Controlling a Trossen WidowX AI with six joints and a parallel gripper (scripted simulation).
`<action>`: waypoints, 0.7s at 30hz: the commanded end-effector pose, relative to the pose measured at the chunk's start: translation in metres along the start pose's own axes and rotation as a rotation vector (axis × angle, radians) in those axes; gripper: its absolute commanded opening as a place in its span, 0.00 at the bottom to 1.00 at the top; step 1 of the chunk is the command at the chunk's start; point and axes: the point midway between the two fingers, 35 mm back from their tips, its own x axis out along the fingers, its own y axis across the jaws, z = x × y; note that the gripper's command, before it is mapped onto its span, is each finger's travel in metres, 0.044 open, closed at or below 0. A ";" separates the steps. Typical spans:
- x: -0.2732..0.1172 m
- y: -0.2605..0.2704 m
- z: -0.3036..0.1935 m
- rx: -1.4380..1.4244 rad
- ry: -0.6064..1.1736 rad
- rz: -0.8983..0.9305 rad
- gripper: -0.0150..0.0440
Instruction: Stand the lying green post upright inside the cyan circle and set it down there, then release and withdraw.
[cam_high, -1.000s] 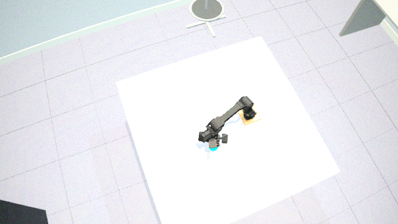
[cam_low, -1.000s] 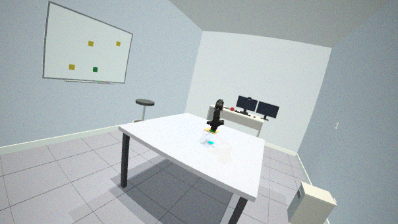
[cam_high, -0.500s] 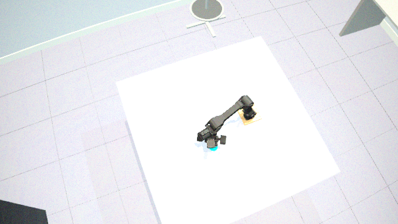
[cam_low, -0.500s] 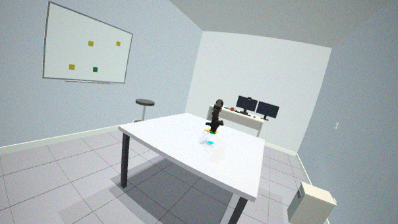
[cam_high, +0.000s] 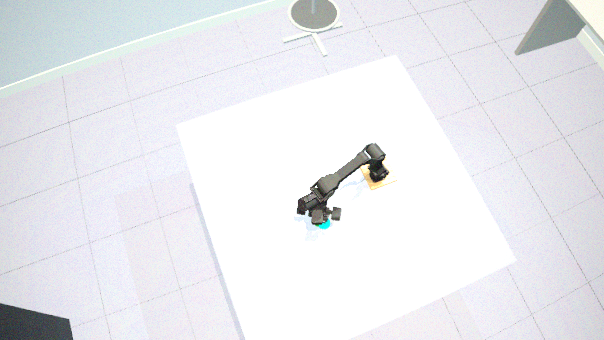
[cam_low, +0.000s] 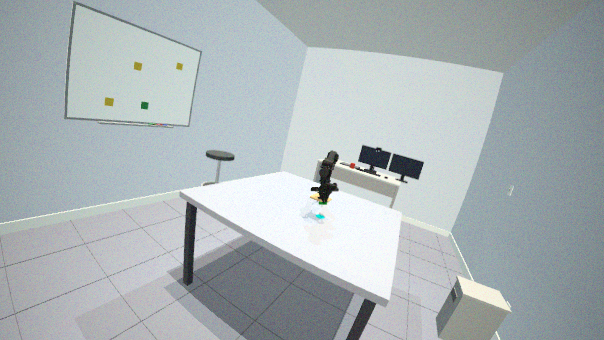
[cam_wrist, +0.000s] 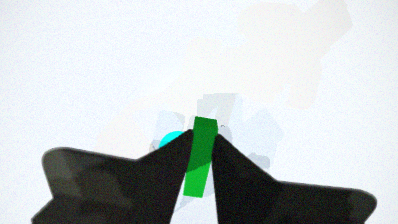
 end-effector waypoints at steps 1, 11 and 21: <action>0.002 -0.001 0.001 0.013 -0.030 0.003 0.29; 0.005 -0.006 0.004 0.036 -0.100 0.003 0.29; 0.008 -0.011 0.006 0.056 -0.170 0.004 0.29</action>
